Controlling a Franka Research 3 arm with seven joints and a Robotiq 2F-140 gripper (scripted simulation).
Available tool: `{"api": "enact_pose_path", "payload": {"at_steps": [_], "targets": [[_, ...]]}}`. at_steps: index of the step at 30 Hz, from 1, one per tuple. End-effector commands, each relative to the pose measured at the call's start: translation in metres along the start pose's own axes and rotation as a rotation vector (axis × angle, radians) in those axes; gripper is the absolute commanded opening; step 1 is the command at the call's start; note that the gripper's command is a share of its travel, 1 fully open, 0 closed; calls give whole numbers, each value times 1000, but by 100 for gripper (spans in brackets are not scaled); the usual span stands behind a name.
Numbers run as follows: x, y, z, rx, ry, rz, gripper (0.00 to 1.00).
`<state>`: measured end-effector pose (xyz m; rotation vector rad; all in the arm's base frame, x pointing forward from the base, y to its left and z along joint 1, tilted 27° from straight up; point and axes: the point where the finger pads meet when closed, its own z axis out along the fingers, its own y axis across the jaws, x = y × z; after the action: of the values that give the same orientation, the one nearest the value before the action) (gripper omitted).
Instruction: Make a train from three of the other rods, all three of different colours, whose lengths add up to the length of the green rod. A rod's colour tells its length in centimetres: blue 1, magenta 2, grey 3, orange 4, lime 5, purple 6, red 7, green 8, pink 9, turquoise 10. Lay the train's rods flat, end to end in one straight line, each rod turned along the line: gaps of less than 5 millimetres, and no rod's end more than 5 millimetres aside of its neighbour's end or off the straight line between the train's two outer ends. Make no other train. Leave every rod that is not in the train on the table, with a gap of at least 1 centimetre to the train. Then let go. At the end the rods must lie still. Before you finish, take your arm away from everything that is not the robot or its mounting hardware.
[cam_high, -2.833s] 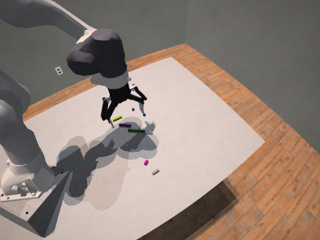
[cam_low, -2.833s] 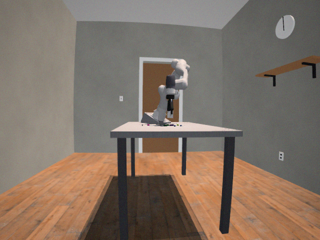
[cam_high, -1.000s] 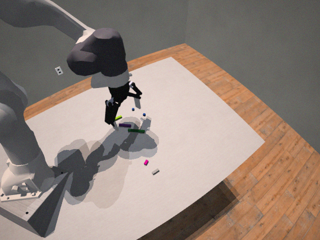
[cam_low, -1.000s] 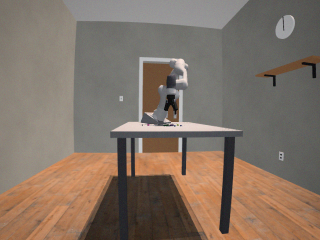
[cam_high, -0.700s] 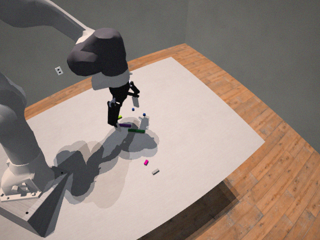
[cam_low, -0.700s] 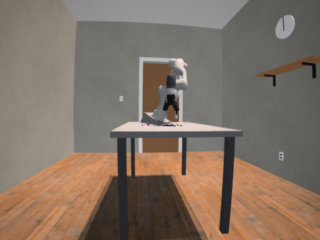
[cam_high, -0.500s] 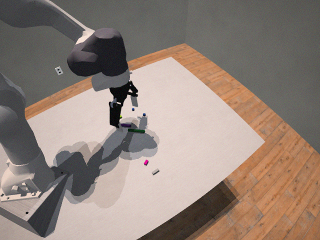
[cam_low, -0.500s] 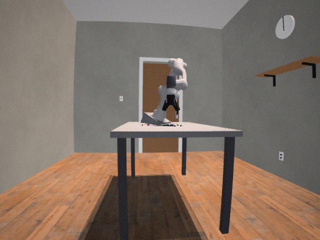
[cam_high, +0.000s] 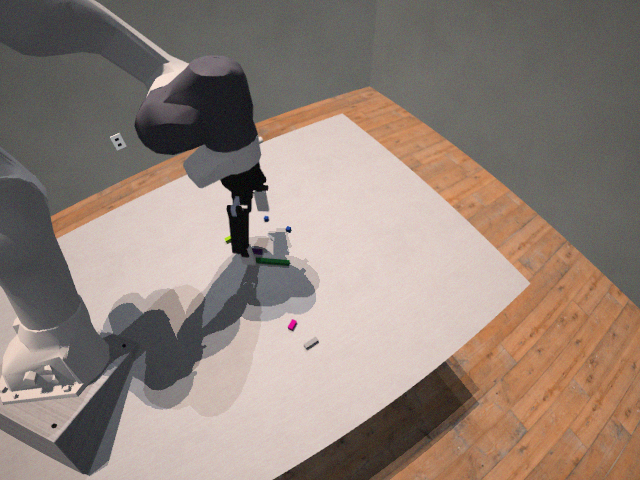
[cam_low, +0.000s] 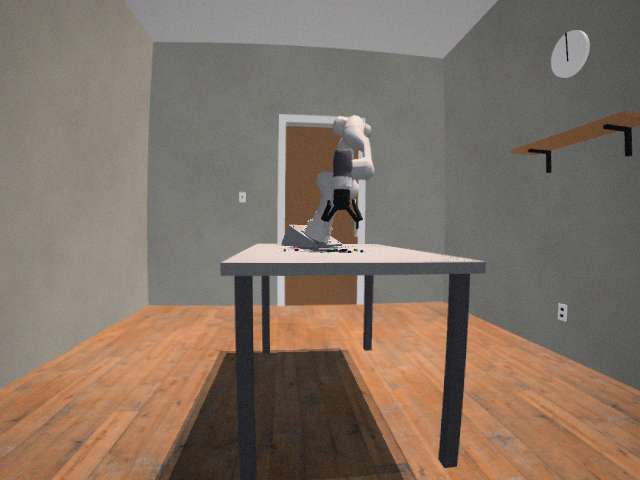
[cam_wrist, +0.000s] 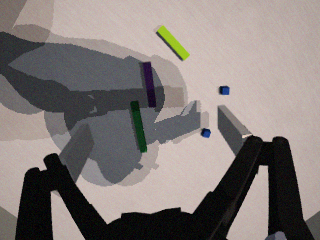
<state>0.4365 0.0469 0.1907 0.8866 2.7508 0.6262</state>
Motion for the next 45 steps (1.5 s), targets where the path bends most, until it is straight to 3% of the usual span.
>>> {"api": "enact_pose_path", "payload": {"at_steps": [1,45], "targets": [[-2,0,-1,-12,-1,-167,100],[-6,4,-1,-11,-6,-983,100]]}}
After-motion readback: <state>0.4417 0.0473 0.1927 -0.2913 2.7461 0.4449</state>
